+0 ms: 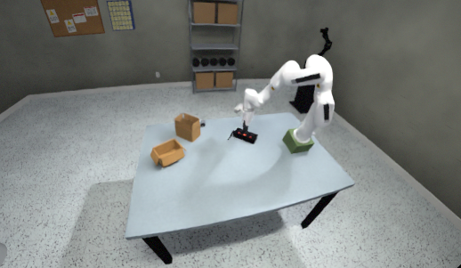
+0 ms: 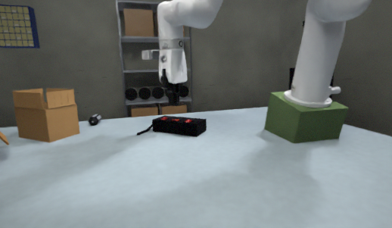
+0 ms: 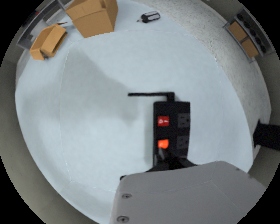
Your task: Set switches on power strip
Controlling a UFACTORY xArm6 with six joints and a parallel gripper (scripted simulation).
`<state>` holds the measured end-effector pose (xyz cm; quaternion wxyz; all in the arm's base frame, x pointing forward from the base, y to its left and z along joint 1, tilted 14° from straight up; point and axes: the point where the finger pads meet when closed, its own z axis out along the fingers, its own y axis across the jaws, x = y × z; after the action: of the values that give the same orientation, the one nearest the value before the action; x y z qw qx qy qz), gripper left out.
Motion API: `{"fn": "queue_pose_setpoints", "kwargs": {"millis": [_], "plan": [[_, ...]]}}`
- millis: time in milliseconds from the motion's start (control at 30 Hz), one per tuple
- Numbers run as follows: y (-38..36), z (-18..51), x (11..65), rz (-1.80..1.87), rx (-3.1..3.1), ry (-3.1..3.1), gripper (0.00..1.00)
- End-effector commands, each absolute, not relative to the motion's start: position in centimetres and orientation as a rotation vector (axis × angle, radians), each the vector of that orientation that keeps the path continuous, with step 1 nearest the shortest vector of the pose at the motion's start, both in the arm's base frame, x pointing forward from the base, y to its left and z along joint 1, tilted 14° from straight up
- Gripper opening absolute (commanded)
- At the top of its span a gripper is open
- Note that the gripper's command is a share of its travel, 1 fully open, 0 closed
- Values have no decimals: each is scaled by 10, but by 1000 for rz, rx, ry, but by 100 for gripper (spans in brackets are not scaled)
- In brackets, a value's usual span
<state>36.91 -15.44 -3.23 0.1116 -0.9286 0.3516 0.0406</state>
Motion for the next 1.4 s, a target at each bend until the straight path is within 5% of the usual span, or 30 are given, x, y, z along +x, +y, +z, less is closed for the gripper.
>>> {"fn": "queue_pose_setpoints", "kwargs": {"millis": [0,1367], "plan": [[-155,-31,370,114,-2727,1033,0],[-147,-68,371,114,-2727,1033,0]]}}
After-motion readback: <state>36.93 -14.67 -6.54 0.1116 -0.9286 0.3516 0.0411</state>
